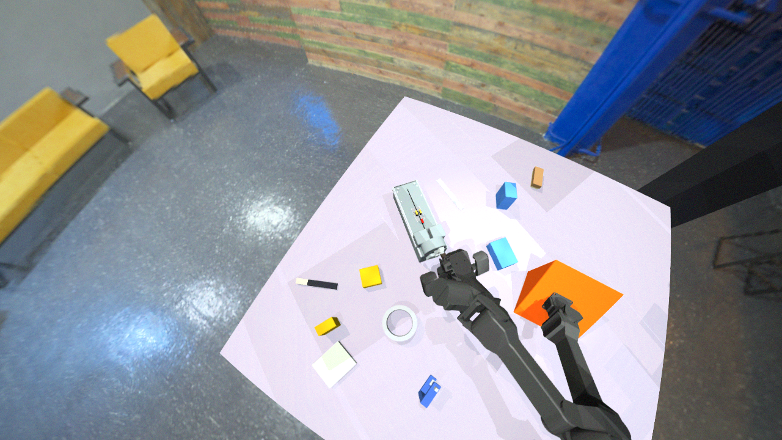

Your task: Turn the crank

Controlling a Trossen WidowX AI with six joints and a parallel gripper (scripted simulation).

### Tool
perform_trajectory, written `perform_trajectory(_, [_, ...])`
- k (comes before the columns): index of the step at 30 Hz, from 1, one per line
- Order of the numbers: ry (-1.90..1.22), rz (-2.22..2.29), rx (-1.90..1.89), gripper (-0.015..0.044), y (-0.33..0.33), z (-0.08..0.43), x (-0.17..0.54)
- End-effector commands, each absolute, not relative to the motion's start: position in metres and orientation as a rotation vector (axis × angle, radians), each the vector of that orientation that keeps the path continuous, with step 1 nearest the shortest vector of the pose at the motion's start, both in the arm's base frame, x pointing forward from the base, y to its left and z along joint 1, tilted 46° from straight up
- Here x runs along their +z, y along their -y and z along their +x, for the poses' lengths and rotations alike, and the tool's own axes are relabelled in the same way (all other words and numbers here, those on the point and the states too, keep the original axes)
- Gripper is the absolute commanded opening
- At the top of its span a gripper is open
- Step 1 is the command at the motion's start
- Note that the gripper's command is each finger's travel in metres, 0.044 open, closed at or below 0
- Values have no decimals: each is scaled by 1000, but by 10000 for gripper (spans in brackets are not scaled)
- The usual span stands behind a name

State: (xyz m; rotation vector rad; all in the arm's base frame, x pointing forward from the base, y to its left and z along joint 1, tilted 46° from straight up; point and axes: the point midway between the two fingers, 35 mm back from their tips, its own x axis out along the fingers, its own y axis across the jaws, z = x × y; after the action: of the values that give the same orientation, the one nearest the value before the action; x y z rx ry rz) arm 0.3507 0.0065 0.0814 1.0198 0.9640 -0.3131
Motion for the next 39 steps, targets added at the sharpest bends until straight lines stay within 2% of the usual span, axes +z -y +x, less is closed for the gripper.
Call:
perform_trajectory(1, [-979,1017,-332,0,-4,345,74])
perform_trajectory(39, [-979,1017,-332,0,-5,343,68])
